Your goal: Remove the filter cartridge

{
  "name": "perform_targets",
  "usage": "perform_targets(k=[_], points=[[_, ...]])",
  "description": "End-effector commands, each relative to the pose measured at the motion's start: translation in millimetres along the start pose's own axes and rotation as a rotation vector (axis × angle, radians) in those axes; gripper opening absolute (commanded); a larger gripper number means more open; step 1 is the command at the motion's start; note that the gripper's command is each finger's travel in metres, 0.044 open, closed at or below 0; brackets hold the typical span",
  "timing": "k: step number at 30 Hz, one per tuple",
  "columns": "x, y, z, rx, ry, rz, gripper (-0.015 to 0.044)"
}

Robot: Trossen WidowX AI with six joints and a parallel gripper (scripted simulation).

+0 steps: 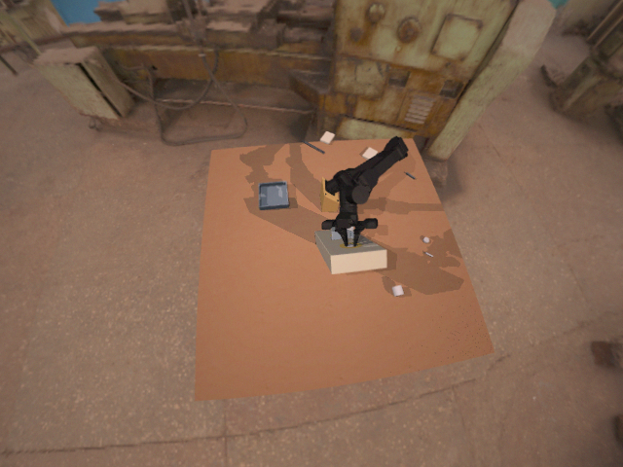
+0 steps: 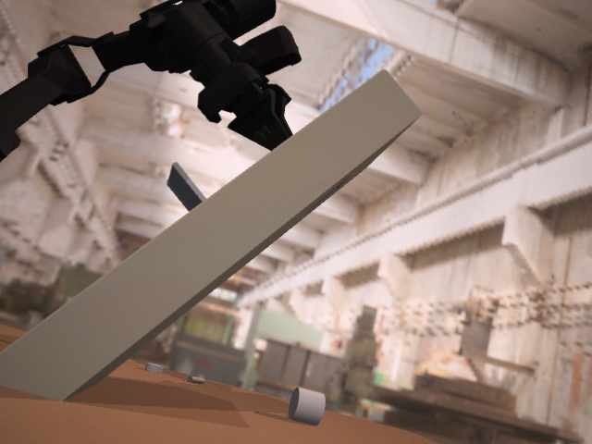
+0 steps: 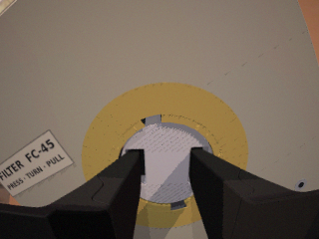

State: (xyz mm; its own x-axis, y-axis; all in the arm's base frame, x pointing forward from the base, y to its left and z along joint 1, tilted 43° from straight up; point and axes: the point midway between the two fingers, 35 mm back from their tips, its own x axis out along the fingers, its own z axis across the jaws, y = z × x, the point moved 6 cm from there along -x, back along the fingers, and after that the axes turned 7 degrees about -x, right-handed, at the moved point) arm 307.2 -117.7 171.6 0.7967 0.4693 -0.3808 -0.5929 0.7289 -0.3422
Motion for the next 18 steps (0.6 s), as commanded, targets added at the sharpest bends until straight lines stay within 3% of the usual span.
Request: perform_targets(k=[1,9,18], points=[[4.8,1.4,-0.1,0.000,0.008,0.004,0.0117],[5.8,1.4,-0.1,0.000,0.008,0.004,0.0117],[0.5,-0.1,-0.2,0.003,-0.001,-0.001,0.0057]])
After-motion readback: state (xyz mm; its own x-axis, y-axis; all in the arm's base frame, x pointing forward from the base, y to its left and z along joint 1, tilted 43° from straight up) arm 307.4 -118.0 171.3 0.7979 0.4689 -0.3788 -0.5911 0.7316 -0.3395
